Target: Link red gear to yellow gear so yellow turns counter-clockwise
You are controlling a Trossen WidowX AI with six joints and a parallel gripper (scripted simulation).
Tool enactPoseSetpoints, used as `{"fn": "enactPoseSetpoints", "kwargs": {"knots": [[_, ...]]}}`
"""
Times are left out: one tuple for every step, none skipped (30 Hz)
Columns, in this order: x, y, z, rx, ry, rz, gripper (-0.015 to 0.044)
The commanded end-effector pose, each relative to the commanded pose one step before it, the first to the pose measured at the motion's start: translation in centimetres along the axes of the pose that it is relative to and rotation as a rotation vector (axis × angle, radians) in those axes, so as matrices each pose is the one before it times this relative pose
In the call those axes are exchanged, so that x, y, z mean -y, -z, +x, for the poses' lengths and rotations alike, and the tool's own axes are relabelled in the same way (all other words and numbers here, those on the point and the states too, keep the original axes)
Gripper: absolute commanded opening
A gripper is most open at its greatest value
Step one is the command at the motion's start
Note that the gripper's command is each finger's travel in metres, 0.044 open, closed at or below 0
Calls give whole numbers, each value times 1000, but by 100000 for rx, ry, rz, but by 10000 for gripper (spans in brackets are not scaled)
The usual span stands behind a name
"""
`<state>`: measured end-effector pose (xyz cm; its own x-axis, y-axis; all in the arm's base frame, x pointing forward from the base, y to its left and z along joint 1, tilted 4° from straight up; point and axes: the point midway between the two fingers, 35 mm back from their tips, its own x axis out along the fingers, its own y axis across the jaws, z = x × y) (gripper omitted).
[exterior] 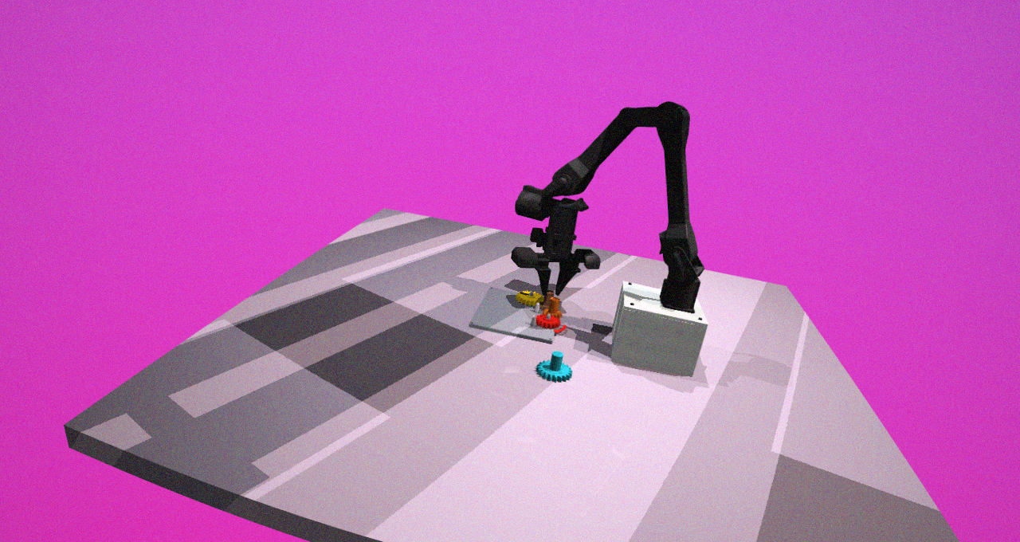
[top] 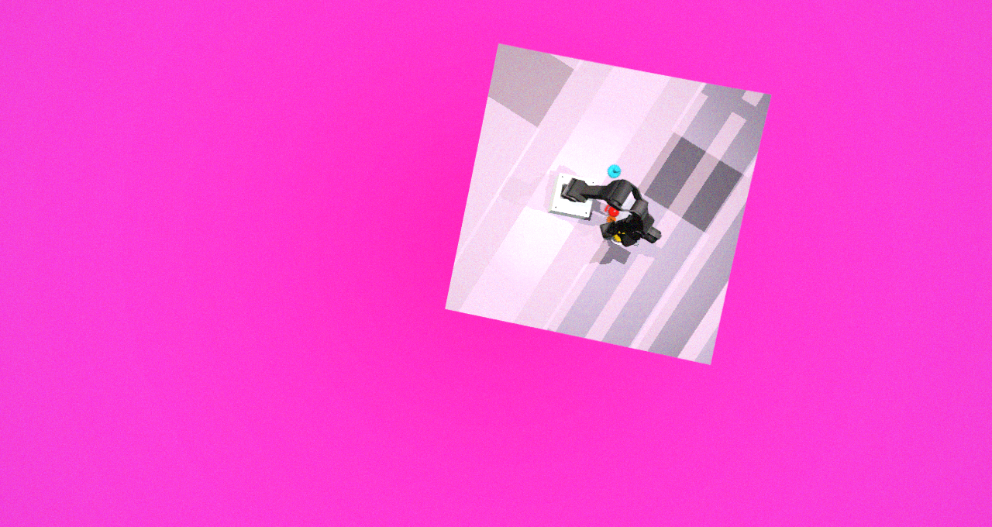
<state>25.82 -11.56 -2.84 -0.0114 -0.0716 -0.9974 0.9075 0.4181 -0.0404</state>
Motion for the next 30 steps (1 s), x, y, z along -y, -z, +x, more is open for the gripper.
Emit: {"fn": "enactPoseSetpoints", "kwargs": {"knots": [[-191, -225, -1419, 918, -816, 1892, 140], [-15, -14, -688, 2, -10, 192, 140], [-1, -1, -671, 1, -8, 186, 140], [12, 12, -677, -1, -6, 186, 140], [20, 20, -576, -2, -4, 157, 140], [18, 17, -367, -2, -2, 100, 140], [7, 7, -125, -1, -1, 34, 140], [0, 0, 0, 0, 0, 0, 140], [6, 6, 462, -293, 226, -795, 166], [10, 11, -797, -1, -8, 0, 193], [59, 58, -1340, -5, -9, 0, 219], [112, 108, -1351, -11, -3, 0, 245], [93, 89, -814, -9, 1, -1, 271], [35, 34, -272, -4, 1, 0, 298], [0, 0, 0, 0, 0, 0, 324], [0, 0, 0, 0, 0, 0, 350], [0, 0, 0, 0, 0, 0, 376], [0, 0, 0, 0, 0, 0, 402], [0, 0, 0, 0, 0, 0, 429], [0, 0, 0, 0, 0, 0, 440], [0, 0, 0, 0, 0, 0, 440], [0, 0, 0, 0, 0, 0, 440], [0, 0, 0, 0, 0, 0, 440], [0, 0, 0, 0, 0, 0, 440], [0, 0, 0, 0, 0, 0, 440], [0, 0, 0, 0, 0, 0, 440], [0, 0, 0, 0, 0, 0, 440], [0, 0, 0, 0, 0, 0, 440], [0, 0, 0, 0, 0, 0, 440], [0, 0, 0, 0, 0, 0, 440]]}}
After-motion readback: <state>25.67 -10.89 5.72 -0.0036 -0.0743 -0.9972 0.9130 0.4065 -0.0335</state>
